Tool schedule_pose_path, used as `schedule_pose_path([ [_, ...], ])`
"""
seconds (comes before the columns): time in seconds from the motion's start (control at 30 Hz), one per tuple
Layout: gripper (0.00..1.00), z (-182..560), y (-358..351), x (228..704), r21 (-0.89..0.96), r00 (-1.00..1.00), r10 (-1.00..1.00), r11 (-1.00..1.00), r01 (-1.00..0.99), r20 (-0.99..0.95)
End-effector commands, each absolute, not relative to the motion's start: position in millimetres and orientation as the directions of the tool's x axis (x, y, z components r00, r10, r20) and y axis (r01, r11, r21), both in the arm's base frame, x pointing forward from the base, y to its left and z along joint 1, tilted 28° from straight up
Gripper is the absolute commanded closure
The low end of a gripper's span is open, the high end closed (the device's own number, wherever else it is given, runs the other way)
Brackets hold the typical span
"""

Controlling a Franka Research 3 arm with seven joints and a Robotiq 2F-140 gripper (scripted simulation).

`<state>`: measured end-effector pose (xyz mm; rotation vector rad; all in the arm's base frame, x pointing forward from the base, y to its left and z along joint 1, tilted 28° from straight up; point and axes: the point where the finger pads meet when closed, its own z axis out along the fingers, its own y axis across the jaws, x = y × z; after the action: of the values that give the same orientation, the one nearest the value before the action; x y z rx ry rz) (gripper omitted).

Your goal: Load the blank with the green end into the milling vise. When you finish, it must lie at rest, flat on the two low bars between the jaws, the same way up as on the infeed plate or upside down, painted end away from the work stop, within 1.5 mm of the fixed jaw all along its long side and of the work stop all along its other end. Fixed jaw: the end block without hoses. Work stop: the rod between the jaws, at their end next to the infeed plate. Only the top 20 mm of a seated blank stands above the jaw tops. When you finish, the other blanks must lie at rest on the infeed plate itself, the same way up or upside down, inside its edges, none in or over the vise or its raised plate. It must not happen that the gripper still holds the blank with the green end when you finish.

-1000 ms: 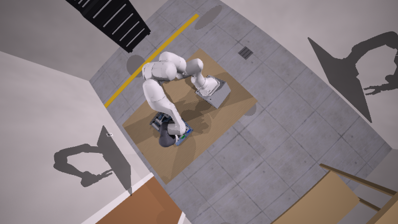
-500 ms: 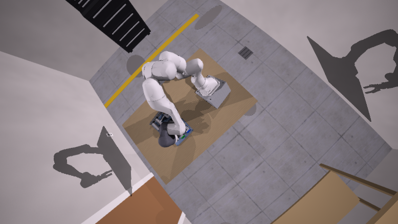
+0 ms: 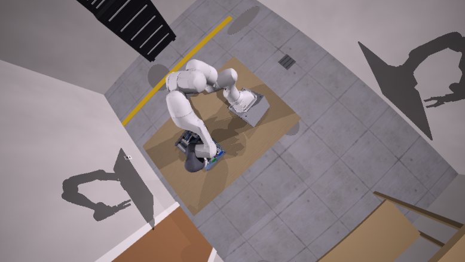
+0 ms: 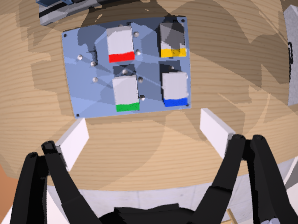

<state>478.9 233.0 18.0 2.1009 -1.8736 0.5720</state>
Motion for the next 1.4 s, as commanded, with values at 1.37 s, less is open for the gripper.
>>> schedule_pose_path([
  [1.37, 0.00, 13, 254, 475, -0.061, 0.088, -0.883, -0.130, -0.990, 0.462],
])
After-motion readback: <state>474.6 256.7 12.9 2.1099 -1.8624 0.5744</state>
